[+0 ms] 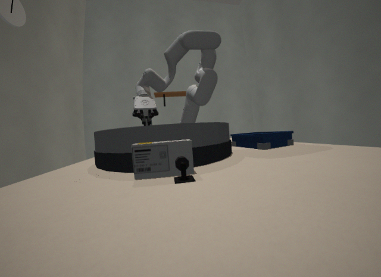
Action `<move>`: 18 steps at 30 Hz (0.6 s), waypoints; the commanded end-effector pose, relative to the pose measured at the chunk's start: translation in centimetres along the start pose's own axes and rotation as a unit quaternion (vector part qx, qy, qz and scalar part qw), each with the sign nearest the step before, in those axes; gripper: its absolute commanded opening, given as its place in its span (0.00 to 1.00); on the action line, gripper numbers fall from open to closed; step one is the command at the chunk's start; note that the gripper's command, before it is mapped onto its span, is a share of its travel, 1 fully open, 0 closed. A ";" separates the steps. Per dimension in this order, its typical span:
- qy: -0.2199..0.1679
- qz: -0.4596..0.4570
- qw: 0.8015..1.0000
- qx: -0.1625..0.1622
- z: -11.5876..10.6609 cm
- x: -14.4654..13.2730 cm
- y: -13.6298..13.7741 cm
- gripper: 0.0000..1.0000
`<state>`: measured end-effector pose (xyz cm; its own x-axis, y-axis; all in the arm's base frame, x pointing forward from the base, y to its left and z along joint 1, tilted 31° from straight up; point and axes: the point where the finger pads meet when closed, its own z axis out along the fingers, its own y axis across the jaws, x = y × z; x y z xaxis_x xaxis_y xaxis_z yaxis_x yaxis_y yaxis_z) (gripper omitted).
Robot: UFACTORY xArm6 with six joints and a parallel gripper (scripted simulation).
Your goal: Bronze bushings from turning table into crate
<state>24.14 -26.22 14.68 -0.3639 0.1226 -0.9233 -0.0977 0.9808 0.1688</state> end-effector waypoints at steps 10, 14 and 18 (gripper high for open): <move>-0.001 -0.001 1.000 0.001 0.8 0.5 -0.2 0.11; -0.001 -0.001 1.000 0.001 0.8 0.6 -0.2 0.11; -0.001 -0.001 1.000 0.001 0.8 0.6 -0.1 0.11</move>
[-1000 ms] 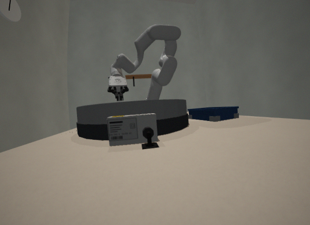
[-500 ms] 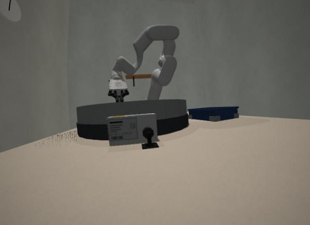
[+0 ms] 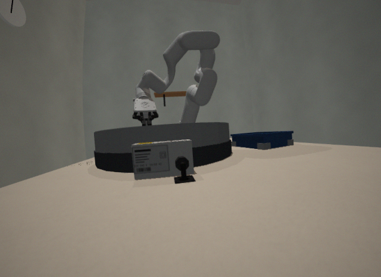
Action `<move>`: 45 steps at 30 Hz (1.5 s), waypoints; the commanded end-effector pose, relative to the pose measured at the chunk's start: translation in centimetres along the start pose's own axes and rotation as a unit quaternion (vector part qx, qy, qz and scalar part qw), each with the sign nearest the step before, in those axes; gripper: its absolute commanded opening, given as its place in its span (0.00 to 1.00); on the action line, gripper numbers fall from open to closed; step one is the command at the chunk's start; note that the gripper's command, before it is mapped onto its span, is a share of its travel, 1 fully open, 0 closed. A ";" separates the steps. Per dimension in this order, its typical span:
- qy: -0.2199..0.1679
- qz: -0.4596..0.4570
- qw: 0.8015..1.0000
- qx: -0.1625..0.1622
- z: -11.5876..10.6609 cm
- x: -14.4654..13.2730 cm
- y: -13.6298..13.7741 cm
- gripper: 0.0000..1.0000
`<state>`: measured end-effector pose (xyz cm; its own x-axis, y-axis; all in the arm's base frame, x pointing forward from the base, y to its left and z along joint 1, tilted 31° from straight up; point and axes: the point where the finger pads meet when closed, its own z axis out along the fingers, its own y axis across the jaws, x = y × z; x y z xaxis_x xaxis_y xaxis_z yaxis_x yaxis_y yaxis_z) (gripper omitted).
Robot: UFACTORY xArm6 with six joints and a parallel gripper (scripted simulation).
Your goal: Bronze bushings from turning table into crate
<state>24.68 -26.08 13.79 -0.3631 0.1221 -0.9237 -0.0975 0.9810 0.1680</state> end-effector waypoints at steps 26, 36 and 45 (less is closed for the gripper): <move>0.000 -0.001 1.000 0.001 0.9 0.7 -0.1 0.11; 0.000 -0.001 1.000 0.001 1.0 0.8 -0.1 0.11; 0.000 -0.001 1.000 0.001 1.0 0.8 -0.1 0.00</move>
